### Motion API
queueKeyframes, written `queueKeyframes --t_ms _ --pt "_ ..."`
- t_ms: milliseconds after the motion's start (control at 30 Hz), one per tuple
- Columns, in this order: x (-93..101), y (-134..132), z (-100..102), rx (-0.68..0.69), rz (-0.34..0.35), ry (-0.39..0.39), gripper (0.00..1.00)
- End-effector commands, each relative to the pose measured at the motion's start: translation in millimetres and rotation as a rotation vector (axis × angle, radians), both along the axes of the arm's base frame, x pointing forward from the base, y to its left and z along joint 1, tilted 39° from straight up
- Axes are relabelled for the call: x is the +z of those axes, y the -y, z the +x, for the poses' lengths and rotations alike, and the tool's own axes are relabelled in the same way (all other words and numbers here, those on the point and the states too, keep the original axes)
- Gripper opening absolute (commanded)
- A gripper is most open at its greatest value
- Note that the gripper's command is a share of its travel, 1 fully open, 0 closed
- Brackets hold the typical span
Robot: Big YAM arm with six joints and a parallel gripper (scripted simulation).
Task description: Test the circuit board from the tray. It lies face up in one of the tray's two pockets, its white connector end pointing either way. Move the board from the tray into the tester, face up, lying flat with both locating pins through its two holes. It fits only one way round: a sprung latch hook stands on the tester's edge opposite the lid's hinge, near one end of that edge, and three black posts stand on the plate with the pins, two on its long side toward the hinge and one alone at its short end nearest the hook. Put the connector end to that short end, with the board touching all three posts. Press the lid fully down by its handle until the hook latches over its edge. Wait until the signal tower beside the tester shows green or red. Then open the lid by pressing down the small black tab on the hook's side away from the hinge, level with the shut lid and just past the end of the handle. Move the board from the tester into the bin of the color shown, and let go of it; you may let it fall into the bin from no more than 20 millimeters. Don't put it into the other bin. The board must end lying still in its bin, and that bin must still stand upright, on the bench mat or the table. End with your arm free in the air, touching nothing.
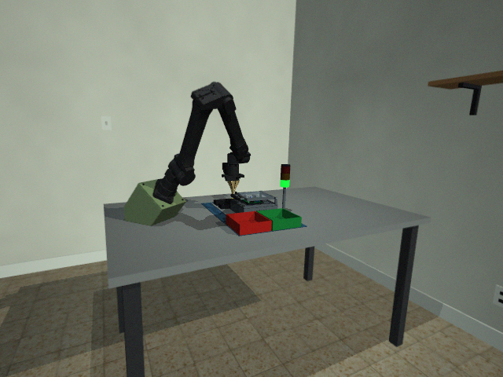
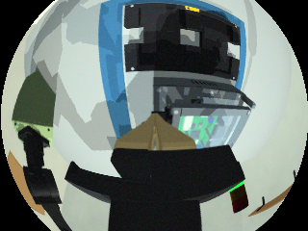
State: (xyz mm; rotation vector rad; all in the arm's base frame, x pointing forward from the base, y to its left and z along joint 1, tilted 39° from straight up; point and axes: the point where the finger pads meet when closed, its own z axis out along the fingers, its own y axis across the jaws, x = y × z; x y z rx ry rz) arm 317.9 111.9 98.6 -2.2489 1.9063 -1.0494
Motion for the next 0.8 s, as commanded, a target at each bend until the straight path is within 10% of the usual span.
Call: queueKeyframes --t_ms 0,767 --pt "-6.6 3.1 3.0 -0.003 -0.006 -0.012 0.00" --pt "-4.1 1.6 5.3 -0.005 -0.002 -0.007 0.00"
